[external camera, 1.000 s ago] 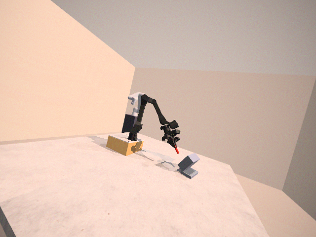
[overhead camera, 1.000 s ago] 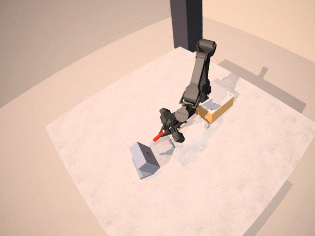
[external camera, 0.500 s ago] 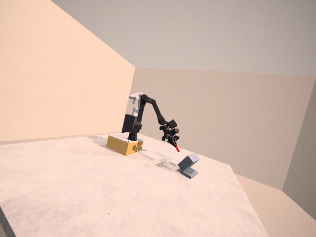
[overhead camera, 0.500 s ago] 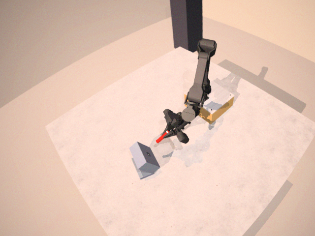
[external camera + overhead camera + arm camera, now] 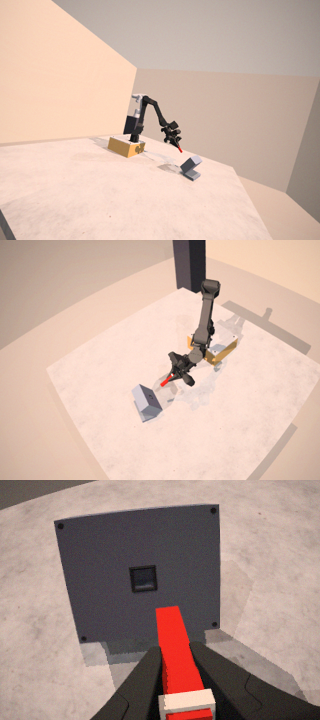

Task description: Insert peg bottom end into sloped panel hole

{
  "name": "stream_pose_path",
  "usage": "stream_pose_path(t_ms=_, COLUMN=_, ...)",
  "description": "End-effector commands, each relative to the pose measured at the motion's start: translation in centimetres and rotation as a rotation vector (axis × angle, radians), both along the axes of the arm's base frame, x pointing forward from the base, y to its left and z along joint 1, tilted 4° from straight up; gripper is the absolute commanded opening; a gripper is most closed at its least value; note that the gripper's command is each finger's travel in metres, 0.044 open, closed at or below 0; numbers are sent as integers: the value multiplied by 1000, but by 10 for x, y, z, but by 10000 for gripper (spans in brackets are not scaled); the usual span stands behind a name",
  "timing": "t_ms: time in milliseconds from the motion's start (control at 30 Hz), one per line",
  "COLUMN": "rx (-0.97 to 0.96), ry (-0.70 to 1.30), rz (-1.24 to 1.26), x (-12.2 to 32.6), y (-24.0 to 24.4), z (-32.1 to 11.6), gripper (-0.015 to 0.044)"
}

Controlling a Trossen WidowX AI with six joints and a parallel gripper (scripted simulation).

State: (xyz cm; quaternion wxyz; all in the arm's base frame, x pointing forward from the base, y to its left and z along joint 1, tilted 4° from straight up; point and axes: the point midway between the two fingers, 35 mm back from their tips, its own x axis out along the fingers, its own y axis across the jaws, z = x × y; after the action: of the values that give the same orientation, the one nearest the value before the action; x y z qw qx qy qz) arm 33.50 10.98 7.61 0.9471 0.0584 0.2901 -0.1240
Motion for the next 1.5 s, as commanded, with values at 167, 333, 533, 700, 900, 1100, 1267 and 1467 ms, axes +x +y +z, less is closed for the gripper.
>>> stream_pose_path(t_ms=167, rx=3, ry=-7, rz=-1, x=7, y=1, z=-6, gripper=0)
stream_pose_path(t_ms=333, rx=7, ry=-14, rz=0, x=12, y=1, z=-8, gripper=0)
stream_pose_path(t_ms=533, rx=11, ry=-22, rz=2, x=18, y=2, z=-11, gripper=0)
stream_pose_path(t_ms=700, rx=15, ry=-29, rz=3, x=23, y=2, z=-14, gripper=0)
stream_pose_path(t_ms=900, rx=19, ry=-38, rz=5, x=29, y=2, z=-18, gripper=0)
stream_pose_path(t_ms=1100, rx=22, ry=-44, rz=6, x=33, y=2, z=-20, gripper=0)
stream_pose_path(t_ms=1267, rx=24, ry=-50, rz=7, x=36, y=2, z=-22, gripper=0)
stream_pose_path(t_ms=1467, rx=25, ry=-57, rz=7, x=38, y=2, z=-25, gripper=0)
